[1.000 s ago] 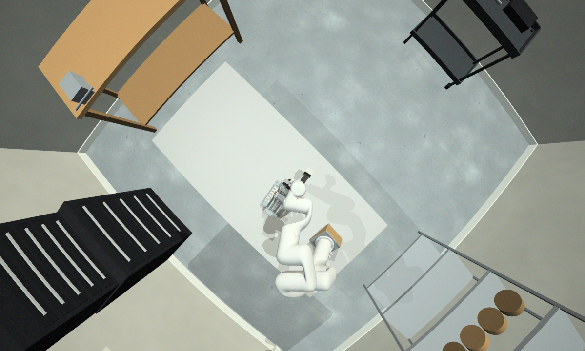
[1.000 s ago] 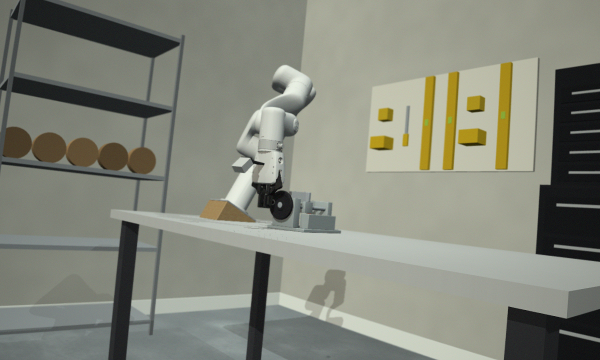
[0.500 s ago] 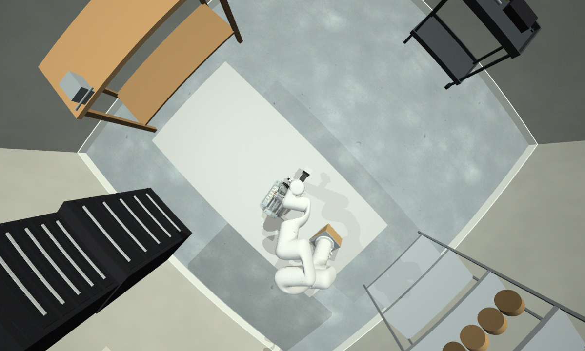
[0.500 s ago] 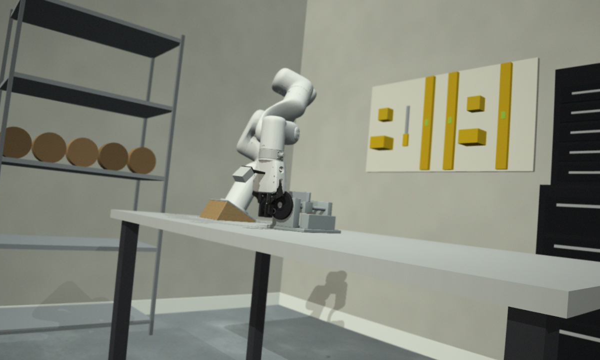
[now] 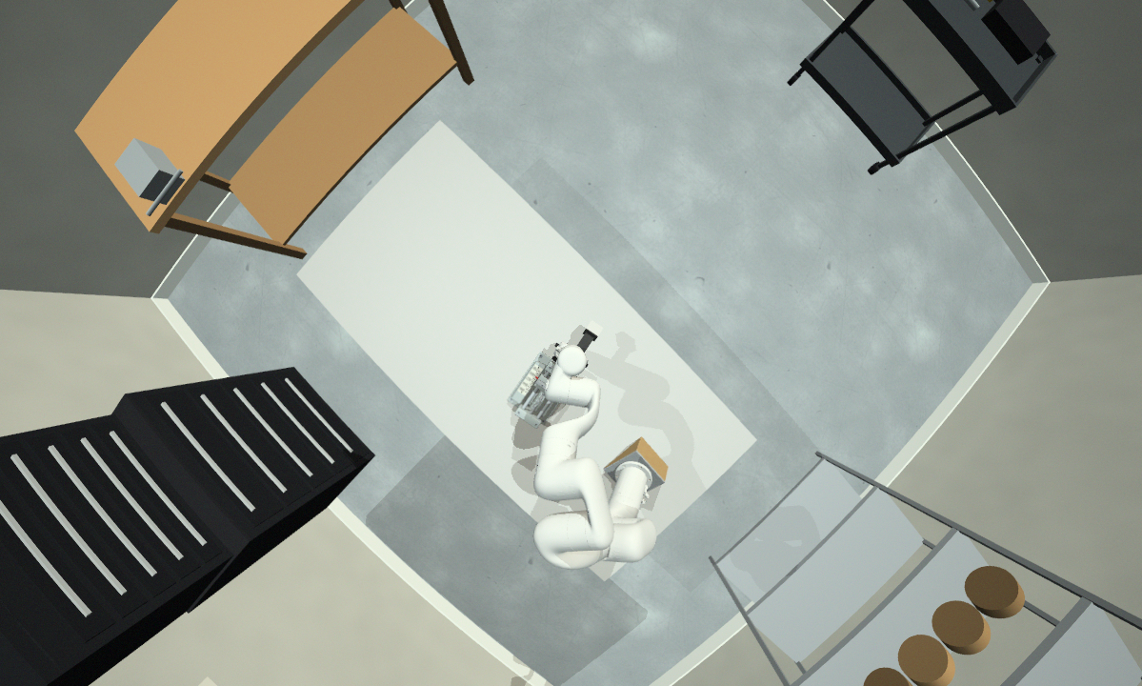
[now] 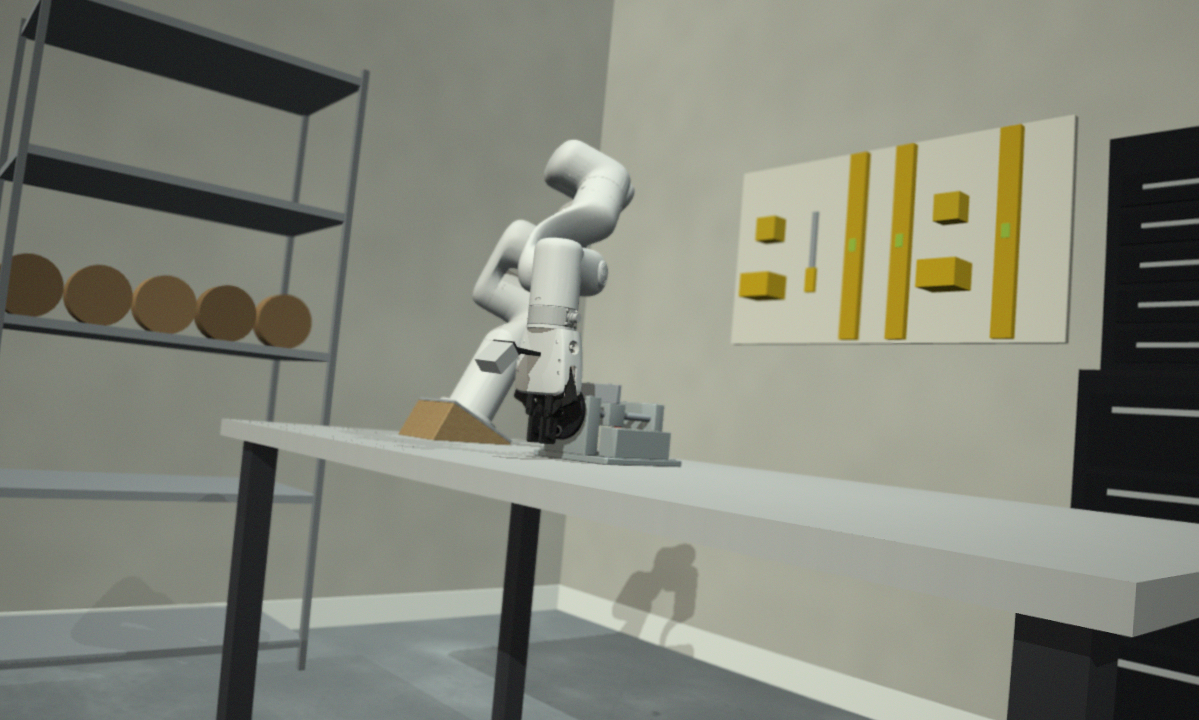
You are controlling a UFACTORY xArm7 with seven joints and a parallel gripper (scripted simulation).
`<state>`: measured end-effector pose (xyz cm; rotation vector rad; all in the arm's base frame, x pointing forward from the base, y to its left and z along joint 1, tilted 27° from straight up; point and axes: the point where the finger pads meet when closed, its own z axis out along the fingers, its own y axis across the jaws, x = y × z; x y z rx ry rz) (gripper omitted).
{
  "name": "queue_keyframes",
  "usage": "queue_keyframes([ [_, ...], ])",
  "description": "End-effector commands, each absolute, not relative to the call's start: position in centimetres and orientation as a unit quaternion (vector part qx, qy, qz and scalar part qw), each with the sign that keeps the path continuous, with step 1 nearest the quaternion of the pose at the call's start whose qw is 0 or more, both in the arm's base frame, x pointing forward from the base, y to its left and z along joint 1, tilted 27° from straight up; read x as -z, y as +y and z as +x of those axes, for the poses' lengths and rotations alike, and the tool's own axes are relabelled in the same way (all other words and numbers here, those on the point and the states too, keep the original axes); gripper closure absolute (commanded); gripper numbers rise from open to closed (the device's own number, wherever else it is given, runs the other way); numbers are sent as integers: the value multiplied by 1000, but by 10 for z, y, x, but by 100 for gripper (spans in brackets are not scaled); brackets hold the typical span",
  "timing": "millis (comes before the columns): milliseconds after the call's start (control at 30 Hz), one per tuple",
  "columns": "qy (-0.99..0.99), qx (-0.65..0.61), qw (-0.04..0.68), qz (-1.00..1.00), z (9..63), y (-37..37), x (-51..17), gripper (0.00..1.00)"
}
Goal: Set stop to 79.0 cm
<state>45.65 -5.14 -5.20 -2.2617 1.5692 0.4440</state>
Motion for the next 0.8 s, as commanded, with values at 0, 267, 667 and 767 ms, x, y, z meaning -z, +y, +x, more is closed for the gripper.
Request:
queue_keyframes([
  [0, 554, -154, 176, -799, 471, -50, 47, 94],
  [267, 554, -154, 176, -799, 482, -50, 38, 94],
  [667, 554, -154, 176, -799, 488, -63, 10, 94],
  [767, 554, -154, 176, -799, 486, -66, 6, 94],
])
